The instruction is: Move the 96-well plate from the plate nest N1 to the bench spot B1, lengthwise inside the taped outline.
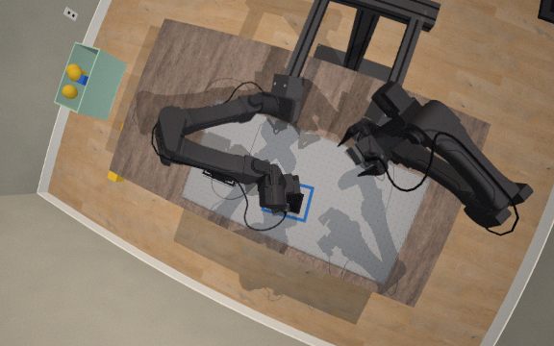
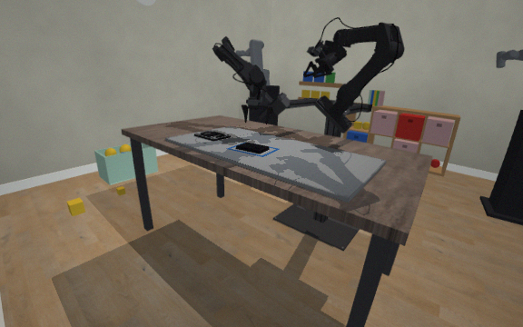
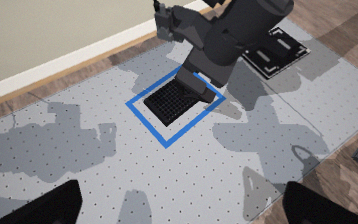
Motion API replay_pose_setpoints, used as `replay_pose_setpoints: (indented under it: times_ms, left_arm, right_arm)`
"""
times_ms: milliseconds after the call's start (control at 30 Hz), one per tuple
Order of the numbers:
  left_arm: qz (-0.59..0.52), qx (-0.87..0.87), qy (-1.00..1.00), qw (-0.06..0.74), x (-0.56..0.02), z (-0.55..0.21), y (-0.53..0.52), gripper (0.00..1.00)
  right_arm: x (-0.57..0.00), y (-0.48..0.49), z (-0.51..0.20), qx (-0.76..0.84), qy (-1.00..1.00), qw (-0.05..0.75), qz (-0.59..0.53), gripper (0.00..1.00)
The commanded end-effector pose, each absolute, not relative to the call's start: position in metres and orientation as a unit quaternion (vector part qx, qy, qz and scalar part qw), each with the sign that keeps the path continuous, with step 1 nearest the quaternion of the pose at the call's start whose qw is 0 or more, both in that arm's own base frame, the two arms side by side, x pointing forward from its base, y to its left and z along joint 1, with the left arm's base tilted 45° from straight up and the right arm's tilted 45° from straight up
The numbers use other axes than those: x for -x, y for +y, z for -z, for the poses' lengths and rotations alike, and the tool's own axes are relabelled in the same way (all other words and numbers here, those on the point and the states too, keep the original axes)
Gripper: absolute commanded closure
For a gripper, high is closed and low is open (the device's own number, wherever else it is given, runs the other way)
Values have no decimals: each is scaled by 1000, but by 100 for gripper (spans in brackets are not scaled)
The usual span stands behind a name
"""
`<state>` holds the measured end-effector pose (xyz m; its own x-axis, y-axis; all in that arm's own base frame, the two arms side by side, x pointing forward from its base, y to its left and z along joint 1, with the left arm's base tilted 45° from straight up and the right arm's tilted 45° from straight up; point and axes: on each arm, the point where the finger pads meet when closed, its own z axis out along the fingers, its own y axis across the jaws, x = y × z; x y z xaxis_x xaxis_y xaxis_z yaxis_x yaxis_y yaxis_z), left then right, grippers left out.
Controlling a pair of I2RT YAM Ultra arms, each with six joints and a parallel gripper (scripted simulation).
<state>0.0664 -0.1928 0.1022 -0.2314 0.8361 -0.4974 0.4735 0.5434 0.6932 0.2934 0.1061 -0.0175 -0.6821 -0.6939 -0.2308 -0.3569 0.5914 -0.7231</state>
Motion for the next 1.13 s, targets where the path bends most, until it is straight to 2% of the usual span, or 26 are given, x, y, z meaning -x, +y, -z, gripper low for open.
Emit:
replay_pose_setpoints:
  times_ms: [0, 1100]
  left_arm:
    - [-198, -435, 753, 452, -61, -108, -202, 0]
    - [-205, -434, 752, 451, -64, -107, -198, 0]
  right_arm:
    - [-297, 116, 6, 251, 858, 315, 319, 0]
    - [-295, 116, 9, 265, 857, 303, 321, 0]
